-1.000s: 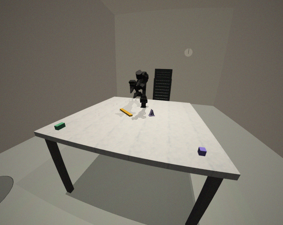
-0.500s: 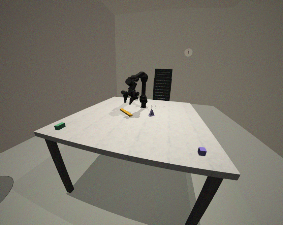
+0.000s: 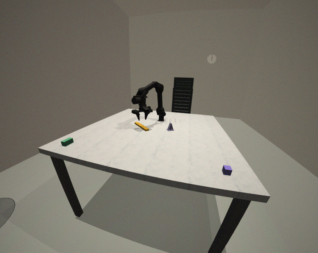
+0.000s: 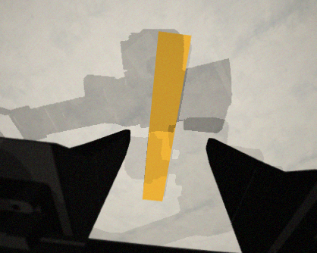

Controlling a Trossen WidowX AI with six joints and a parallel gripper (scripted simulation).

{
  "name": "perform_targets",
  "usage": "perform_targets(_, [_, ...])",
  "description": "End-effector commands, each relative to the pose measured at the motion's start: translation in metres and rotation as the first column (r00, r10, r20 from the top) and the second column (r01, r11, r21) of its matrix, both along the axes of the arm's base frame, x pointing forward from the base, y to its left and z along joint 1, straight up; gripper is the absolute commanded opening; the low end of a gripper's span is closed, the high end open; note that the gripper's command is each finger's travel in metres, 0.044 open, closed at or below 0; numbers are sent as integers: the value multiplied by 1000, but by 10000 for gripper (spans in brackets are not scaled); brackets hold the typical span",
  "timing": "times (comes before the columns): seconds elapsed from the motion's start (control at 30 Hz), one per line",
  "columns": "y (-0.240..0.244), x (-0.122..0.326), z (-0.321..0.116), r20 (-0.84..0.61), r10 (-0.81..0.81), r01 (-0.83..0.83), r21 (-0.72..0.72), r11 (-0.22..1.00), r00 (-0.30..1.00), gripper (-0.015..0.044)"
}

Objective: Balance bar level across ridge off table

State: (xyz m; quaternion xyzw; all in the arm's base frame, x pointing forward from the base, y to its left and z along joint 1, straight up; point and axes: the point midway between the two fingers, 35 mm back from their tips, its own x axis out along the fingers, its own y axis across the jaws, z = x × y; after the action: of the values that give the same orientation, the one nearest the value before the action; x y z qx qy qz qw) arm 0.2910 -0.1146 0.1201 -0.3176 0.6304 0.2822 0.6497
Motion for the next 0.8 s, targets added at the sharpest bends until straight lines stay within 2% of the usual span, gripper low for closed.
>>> perform_targets(0.0, [-1,-3,-1,-18,-19,19,23,1000,1000,315])
perform_targets(0.33, [-1,-2,-45,-18,-19,19,23,1000,1000,315])
perform_targets(0.77, [-1,-1,-58,-18,-19,19,23,1000,1000,315])
